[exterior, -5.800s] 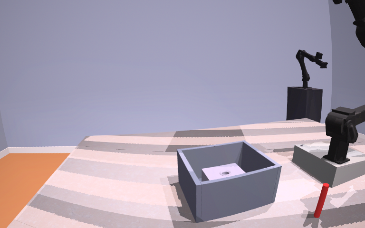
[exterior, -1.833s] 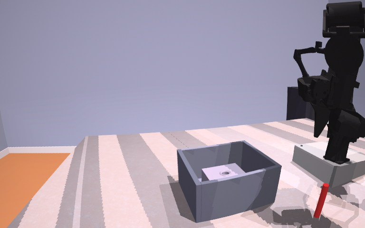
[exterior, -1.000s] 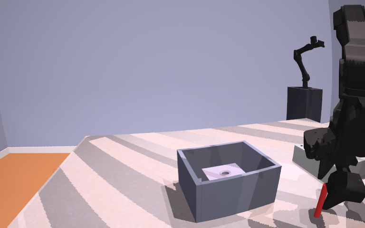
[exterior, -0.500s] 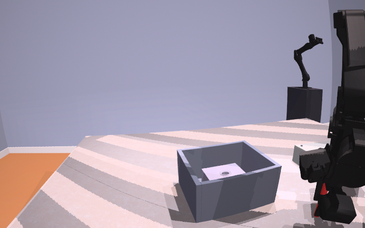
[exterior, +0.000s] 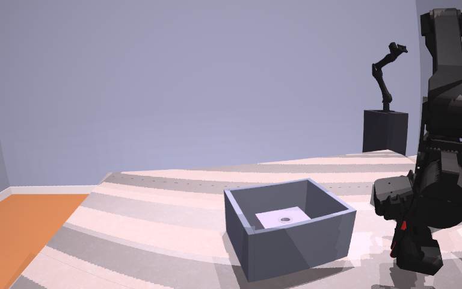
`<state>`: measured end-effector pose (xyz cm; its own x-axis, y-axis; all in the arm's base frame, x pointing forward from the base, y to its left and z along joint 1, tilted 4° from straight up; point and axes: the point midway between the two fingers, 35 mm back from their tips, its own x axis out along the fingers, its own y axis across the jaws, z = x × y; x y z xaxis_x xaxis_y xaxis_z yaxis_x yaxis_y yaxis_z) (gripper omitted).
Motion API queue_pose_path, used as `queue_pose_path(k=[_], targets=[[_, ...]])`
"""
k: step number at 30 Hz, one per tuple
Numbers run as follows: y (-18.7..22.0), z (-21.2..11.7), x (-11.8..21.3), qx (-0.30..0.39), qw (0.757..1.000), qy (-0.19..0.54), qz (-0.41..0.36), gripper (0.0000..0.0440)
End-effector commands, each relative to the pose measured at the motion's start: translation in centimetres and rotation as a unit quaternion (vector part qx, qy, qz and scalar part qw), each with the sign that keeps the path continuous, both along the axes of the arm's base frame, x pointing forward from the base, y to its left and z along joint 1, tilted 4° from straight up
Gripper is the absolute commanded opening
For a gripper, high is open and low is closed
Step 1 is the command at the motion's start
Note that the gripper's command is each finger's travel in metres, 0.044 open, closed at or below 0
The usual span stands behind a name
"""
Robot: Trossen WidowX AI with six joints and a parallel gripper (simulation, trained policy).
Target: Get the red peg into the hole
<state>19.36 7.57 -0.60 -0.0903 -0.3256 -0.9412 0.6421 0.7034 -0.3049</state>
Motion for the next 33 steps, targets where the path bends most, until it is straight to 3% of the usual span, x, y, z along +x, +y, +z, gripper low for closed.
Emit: queue_pose_path(k=[1, 16, 33], targets=[[-0.5, 1.4, 0.7, -0.011, 1.000, -0.009, 0.005, 0.0000], [-3.6, 8.0, 4.7, -0.042, 0.996, -0.065, -0.033, 0.0000], [-10.6, 9.8, 9.0, -0.056, 0.986, -0.111, -0.113, 0.0000]])
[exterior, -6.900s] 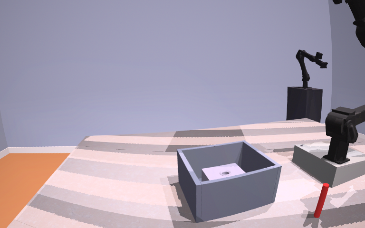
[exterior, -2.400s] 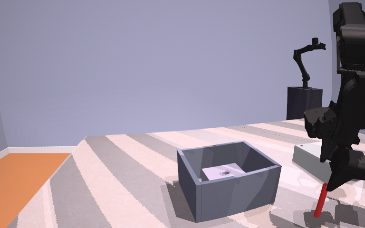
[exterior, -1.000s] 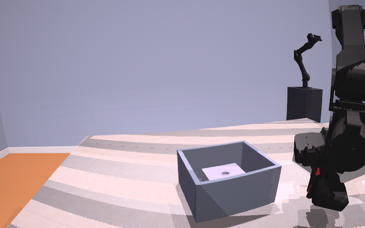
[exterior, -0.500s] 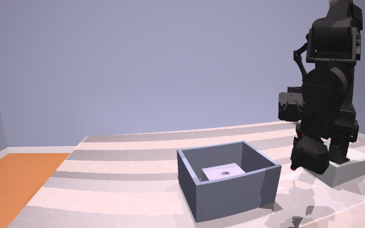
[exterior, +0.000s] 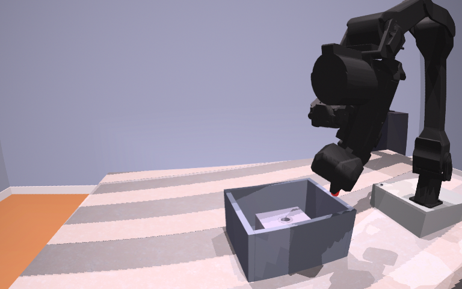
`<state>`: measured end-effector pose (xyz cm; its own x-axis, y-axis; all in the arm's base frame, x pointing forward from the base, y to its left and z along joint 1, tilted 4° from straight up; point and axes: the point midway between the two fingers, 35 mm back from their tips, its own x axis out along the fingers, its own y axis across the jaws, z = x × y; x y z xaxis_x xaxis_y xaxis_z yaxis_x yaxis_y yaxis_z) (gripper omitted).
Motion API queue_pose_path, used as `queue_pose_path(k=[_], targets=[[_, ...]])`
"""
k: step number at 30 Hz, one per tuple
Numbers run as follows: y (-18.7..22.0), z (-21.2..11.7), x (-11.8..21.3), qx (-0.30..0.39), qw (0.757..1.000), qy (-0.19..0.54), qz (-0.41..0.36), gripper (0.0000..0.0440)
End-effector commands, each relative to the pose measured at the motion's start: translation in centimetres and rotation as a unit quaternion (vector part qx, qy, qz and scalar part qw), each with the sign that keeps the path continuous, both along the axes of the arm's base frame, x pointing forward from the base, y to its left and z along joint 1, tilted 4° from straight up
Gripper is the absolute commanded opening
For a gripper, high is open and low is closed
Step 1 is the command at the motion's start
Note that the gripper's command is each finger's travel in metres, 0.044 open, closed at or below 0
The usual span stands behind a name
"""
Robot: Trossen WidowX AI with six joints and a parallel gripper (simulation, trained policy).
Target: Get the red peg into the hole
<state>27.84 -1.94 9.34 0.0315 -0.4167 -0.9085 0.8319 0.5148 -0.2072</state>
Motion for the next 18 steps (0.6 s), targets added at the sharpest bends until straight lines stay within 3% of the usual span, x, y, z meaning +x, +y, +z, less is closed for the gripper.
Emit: queue_pose_path(k=[1, 18], targets=[[-1.5, -0.2, 0.8, -0.003, 1.000, -0.003, -0.007, 0.0000], [-7.6, -3.1, 4.1, 0.032, 0.999, -0.008, 0.006, 0.0000]])
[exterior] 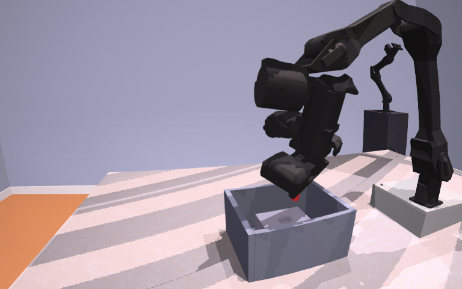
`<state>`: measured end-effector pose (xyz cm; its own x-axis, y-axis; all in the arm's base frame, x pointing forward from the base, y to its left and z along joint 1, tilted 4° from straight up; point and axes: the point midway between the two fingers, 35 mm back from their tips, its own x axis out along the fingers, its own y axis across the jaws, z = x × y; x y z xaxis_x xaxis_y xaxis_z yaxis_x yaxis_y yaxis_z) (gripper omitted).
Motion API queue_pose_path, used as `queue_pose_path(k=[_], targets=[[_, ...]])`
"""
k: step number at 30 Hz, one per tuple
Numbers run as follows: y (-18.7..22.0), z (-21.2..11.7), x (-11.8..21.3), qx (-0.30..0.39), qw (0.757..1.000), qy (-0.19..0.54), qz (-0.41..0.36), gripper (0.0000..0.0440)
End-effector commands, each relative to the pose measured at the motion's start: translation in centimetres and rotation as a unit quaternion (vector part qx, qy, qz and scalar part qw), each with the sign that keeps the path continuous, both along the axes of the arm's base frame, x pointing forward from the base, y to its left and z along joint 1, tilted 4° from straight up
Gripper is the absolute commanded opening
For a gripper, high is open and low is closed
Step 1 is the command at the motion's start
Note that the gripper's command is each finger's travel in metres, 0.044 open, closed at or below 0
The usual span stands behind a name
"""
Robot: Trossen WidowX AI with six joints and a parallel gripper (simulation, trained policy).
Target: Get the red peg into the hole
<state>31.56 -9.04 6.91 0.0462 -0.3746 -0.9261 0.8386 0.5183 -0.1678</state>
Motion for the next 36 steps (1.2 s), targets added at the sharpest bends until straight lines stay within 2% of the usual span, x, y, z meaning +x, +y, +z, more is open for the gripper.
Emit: queue_pose_path(k=[1, 6, 8, 12, 13, 17, 28, 36], targets=[[-0.7, -0.9, 0.6, 0.012, 1.000, 0.001, 0.013, 0.0000], [-1.2, -2.5, 0.9, 0.031, 0.999, 0.010, 0.036, 0.0007], [-1.2, -3.2, 0.9, 0.040, 0.998, 0.016, 0.045, 0.0041], [-1.5, -4.4, 0.9, 0.055, 0.997, 0.026, 0.056, 0.0136], [-1.6, -4.6, 1.1, 0.059, 0.996, 0.025, 0.056, 0.0149], [-2.3, -4.3, 2.0, 0.062, 0.995, 0.024, 0.075, 0.0156], [-2.7, -2.8, 6.2, 0.103, 0.991, 0.004, 0.086, 0.0440], [-2.0, -0.6, 10.2, 0.130, 0.985, -0.042, 0.107, 0.0440]])
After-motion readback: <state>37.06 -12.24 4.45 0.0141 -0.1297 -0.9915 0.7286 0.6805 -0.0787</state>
